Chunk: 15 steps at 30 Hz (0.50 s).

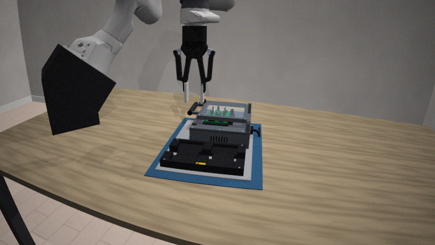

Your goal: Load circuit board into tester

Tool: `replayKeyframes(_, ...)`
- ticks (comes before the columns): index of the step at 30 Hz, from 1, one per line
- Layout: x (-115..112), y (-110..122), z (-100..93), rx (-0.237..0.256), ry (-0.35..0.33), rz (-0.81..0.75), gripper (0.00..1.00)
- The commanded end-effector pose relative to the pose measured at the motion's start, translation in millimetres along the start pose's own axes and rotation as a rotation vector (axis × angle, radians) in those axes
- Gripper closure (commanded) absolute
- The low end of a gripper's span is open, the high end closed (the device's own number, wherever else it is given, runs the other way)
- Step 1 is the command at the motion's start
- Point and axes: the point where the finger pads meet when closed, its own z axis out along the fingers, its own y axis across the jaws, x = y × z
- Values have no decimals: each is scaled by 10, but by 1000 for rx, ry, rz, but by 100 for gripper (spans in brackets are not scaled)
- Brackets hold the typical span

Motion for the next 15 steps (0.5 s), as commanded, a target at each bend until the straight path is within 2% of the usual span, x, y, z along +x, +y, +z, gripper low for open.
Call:
replayKeyframes(1,-34,34,-61,-12,-12,30,70)
replayKeyframes(15,-29,30,-450,-12,-12,30,70)
